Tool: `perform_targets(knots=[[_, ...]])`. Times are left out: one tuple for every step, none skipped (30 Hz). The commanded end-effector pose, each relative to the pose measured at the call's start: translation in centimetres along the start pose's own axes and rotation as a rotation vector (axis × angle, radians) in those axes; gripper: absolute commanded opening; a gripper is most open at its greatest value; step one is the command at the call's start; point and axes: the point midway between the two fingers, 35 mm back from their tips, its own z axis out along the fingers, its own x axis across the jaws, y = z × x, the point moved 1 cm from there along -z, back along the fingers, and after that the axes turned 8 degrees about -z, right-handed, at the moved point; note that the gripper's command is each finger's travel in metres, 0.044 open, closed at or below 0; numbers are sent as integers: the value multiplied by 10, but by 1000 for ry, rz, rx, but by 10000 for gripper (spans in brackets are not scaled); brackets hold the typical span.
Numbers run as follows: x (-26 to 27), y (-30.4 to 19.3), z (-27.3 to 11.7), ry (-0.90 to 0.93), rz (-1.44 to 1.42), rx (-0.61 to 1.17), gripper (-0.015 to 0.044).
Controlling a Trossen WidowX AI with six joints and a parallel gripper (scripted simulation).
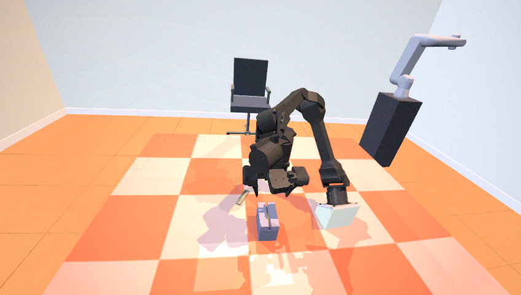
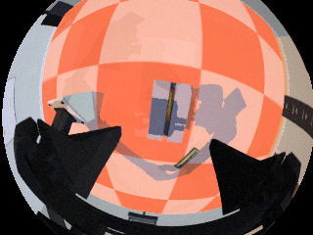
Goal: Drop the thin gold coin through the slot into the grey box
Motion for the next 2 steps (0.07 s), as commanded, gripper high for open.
perform_targets(knots=[[1, 0, -1, 4, 5, -2, 440], [1, 0, -1, 4, 5, -2, 440]])
